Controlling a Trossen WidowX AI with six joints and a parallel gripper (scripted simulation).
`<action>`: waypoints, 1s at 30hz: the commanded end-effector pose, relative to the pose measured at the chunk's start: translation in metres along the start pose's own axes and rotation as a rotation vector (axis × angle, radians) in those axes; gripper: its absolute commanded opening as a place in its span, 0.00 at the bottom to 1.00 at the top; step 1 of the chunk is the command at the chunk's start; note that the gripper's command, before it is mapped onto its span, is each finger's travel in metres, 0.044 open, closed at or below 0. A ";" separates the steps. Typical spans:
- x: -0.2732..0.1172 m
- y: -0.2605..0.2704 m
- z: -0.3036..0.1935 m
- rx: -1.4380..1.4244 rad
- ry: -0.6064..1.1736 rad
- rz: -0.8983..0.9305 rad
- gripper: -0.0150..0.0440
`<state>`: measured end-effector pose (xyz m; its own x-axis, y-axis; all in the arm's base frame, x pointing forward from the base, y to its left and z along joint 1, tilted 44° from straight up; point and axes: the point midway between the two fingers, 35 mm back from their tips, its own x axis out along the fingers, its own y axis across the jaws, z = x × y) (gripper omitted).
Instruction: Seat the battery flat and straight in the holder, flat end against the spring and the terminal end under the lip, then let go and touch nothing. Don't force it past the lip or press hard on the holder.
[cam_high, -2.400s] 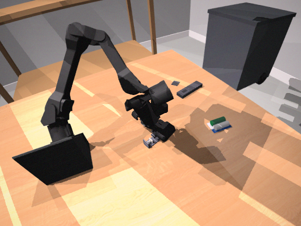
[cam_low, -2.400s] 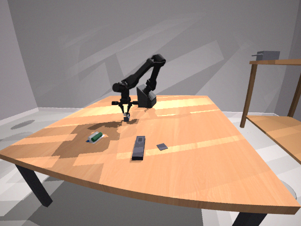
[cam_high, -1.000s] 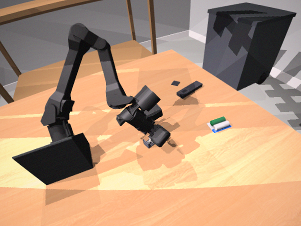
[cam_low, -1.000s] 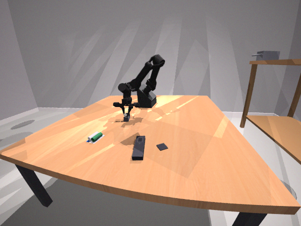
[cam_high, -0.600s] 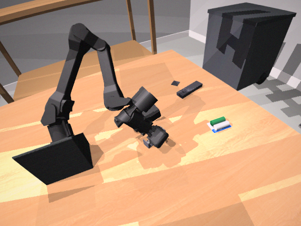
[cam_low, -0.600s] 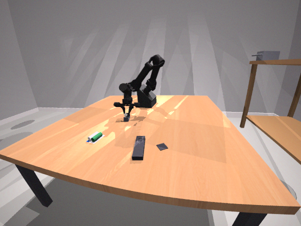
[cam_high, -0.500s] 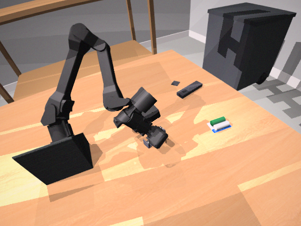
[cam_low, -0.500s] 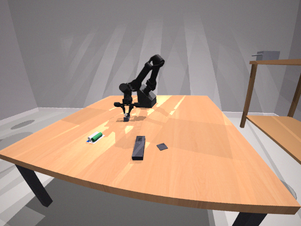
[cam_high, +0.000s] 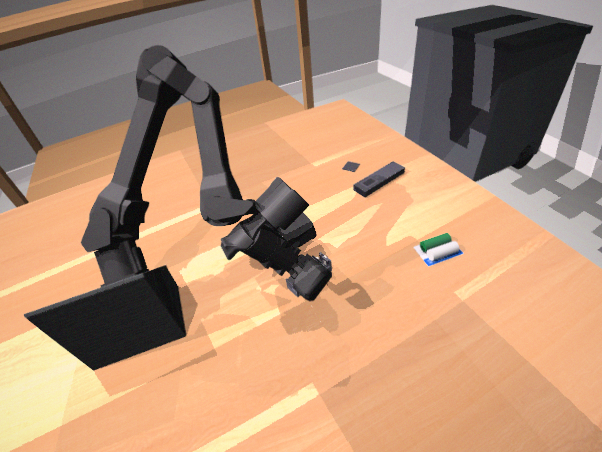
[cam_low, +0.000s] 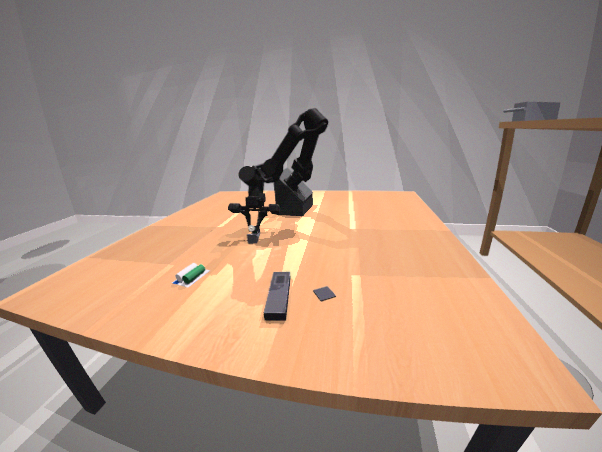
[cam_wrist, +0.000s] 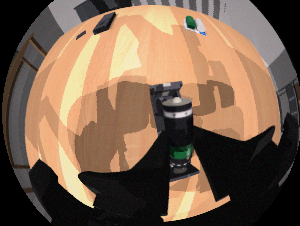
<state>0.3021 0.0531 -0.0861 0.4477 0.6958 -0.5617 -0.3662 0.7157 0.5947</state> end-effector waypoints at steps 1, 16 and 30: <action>-0.001 0.001 -0.006 0.006 0.009 -0.001 0.39; 0.006 -0.006 -0.001 -0.001 0.077 -0.016 0.39; 0.012 -0.006 0.007 -0.053 0.132 -0.025 0.39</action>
<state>0.3139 0.0564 -0.0901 0.3586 0.6897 -0.6290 -0.3921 0.7228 0.5690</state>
